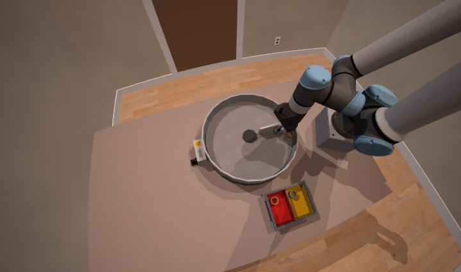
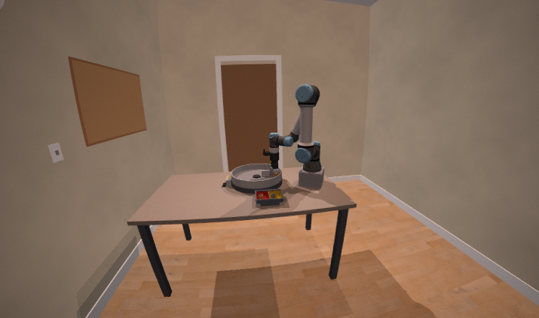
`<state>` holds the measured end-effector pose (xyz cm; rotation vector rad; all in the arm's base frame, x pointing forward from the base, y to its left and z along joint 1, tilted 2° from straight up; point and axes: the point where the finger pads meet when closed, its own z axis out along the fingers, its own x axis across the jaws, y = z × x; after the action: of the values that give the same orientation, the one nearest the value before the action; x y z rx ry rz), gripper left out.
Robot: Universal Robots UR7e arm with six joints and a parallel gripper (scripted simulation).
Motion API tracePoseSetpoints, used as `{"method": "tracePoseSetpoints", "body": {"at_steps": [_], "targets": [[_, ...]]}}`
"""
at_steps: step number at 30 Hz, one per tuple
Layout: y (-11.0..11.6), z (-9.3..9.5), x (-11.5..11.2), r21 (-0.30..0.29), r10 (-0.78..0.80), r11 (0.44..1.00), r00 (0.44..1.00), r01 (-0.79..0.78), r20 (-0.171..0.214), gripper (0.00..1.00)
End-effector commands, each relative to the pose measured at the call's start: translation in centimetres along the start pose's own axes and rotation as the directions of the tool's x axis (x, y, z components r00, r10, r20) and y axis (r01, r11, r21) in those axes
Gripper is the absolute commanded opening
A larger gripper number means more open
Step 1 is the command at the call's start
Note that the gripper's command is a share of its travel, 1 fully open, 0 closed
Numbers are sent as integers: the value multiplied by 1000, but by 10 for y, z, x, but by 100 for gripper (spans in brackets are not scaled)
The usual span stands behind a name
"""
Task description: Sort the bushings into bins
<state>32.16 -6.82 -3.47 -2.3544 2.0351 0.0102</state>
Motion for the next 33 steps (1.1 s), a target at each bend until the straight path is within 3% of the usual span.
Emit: {"method": "tracePoseSetpoints", "body": {"at_steps": [1, 33], "targets": [[0, -2, 0, 1, 0, 1000, 1000, 0, -1, 0], [0, -11, 0, 1, 0, 1000, 1000, 0, -1, 0]]}}
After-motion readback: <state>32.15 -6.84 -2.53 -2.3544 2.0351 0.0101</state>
